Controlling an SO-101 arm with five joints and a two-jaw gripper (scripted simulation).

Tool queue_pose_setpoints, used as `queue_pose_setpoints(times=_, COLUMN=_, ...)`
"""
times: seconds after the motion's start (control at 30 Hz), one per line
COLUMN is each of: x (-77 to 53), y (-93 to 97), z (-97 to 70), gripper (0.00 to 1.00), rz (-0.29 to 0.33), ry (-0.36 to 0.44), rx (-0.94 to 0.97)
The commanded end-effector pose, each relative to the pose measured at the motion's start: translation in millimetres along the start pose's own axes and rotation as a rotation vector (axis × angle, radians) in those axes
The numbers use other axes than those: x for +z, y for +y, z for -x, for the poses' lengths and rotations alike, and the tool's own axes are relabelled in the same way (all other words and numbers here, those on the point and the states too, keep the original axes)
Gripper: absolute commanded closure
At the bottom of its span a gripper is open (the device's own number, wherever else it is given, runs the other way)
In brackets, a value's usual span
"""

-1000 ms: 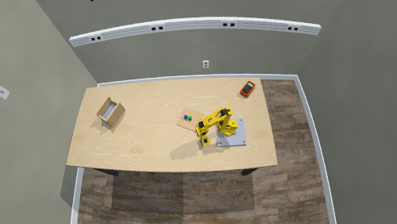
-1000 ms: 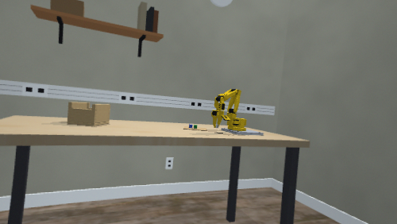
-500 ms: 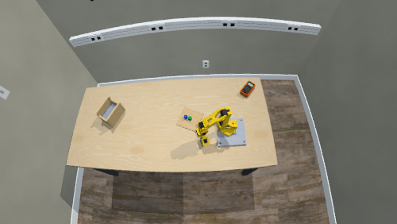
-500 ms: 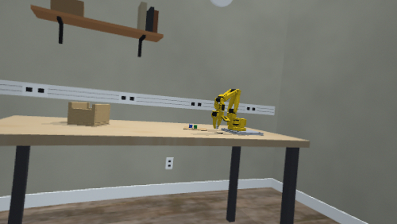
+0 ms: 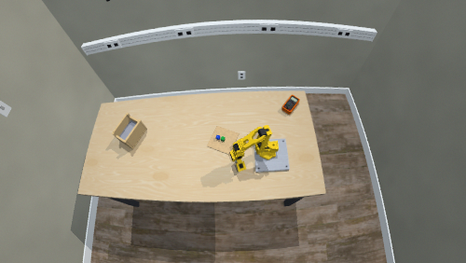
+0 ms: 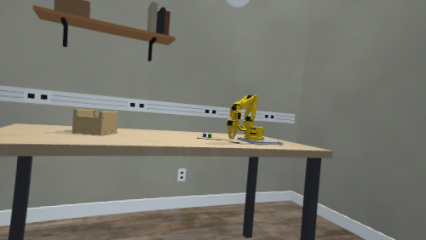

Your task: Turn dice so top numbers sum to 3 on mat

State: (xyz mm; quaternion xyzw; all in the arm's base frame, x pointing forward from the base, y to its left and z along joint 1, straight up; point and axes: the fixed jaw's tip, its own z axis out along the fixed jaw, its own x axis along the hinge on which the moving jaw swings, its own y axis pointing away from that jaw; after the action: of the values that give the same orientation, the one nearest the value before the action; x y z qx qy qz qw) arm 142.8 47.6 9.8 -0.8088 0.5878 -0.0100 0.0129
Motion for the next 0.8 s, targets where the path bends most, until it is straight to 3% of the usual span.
queue_pose_setpoints(times=0.0, x=5.1, y=4.2, z=1.0, gripper=1.00, rz=0.022, ry=-0.001, rx=-0.016)
queue_pose_setpoints(times=0.77, x=14.7, y=4.5, z=1.0, gripper=1.00, rz=0.022, ry=-0.001, rx=-0.016)
